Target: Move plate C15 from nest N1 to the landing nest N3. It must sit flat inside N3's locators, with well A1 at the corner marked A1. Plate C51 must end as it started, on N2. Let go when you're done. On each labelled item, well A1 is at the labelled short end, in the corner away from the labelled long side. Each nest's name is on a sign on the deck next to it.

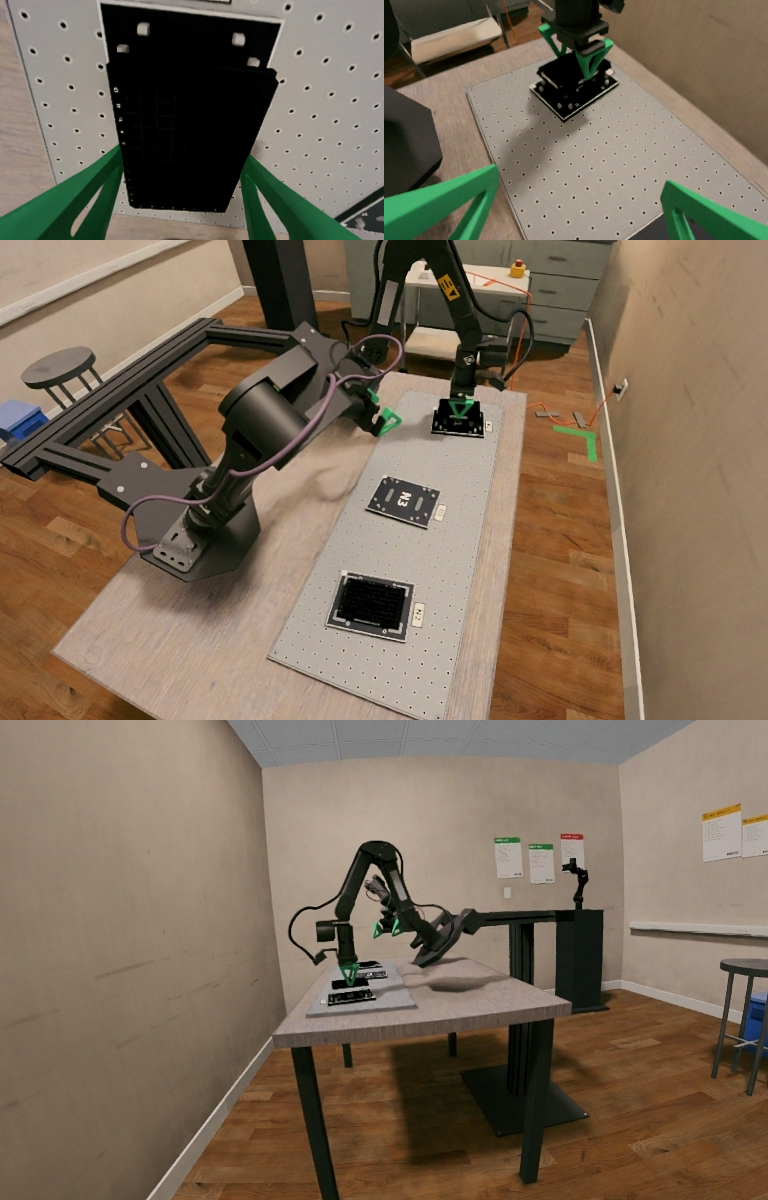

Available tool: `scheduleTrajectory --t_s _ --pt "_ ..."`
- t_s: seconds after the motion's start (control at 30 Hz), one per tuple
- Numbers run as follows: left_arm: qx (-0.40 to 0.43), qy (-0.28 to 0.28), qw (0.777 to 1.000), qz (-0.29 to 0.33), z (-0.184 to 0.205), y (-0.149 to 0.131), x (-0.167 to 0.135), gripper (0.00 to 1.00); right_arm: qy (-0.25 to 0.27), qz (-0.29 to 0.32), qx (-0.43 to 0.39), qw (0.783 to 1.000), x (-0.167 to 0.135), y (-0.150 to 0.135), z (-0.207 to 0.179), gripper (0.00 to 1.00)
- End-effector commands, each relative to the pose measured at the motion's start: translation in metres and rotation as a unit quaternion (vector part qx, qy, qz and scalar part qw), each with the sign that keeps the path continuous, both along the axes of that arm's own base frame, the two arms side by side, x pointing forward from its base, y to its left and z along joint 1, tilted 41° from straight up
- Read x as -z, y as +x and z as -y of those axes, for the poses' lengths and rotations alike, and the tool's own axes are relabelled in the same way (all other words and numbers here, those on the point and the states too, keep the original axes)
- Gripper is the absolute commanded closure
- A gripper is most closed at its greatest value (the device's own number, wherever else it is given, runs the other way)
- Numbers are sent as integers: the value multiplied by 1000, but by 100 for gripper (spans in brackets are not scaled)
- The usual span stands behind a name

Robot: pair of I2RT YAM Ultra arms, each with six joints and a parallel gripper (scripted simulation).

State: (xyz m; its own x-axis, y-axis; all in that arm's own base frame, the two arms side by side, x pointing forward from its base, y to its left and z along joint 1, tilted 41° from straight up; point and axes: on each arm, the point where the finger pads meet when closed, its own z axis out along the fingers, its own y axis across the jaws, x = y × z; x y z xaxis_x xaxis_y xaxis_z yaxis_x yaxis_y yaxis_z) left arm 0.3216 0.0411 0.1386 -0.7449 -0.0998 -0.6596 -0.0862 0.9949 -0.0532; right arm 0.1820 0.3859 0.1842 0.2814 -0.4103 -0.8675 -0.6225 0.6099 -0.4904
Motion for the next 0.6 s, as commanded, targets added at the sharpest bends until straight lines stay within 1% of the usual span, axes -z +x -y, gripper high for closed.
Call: scheduleTrajectory --t_s 0.0,0.03,0.1,0.17,0.27,0.4,0.47,0.53,0.57 --pt "-1 1 1000 2 -3 -3 -11 21 14 -11 -18 1000 -11 1 -6 0" --pt "-2 0 1000 2 -3 -3 -11 21 8 -18 -16 1000 -6 5 -1 0" --pt "-2 0 1000 2 -3 -3 -11 21 9 -33 -7 999 -7 20 8 0" --pt "-2 0 1000 2 -3 -3 -11 21 16 -51 12 999 -11 43 26 0" --pt "-2 0 1000 2 -3 -3 -11 21 36 -74 54 995 -23 81 64 0" --pt "-2 0 1000 2 -3 -3 -11 21 73 -98 107 987 -43 118 121 0" --pt "-2 0 1000 2 -3 -3 -11 21 91 -105 136 981 -51 132 151 0" --pt "-2 0 1000 2 -3 -3 -11 21 91 -105 136 981 -51 132 151 0" --pt "-2 0 1000 2 -3 -3 -11 21 100 -107 154 977 -55 139 169 0"
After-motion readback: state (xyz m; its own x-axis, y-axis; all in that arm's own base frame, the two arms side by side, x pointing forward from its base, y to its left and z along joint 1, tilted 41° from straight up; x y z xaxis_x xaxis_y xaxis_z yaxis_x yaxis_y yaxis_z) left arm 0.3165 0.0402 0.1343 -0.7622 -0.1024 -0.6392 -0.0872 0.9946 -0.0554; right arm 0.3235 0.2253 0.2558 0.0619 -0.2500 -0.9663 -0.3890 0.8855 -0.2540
